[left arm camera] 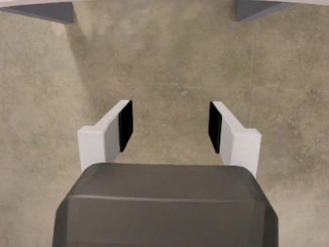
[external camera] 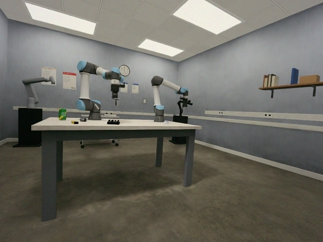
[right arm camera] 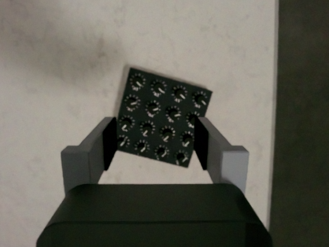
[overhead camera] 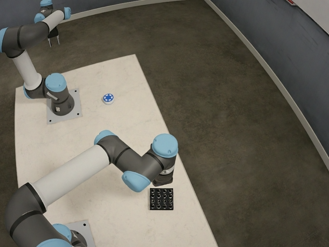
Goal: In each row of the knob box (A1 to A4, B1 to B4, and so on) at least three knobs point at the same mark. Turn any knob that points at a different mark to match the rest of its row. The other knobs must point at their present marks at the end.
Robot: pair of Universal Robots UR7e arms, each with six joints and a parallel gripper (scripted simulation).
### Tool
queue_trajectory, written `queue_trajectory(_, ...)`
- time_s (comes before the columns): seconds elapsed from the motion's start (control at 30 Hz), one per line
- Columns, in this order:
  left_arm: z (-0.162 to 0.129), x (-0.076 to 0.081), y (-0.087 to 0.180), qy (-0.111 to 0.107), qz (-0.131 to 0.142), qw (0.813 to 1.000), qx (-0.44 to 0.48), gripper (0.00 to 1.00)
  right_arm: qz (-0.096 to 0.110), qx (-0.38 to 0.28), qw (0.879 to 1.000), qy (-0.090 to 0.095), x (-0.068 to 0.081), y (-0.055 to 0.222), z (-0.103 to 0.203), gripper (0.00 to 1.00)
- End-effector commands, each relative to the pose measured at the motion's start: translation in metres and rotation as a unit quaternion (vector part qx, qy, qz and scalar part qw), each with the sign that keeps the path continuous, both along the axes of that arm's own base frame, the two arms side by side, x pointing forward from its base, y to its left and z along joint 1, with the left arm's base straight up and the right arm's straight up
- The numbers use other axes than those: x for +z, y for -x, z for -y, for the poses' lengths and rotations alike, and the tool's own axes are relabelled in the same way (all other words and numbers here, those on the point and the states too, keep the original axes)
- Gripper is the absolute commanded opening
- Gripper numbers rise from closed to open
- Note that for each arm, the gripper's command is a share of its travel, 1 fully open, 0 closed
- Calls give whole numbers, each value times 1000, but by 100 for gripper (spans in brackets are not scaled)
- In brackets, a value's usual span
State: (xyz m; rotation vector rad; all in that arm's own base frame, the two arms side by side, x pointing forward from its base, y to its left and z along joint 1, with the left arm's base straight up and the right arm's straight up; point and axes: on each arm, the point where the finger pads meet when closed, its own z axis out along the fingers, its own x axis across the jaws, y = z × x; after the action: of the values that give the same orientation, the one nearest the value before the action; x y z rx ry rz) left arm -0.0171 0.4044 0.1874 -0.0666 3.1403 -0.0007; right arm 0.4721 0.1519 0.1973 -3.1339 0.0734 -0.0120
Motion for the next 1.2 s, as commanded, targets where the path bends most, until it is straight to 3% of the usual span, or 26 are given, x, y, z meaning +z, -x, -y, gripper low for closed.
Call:
queue_trajectory(0.0, 1, 0, 2, 0, 0, 1000, 2, 100, -1, -1, 1000, 2, 5, 2, -3, 100)
queue_trajectory(1.17, 1, 0, 2, 0, 0, 1000, 2, 100, -3, -2, 1000, 3, 4, 4, -2, 100)
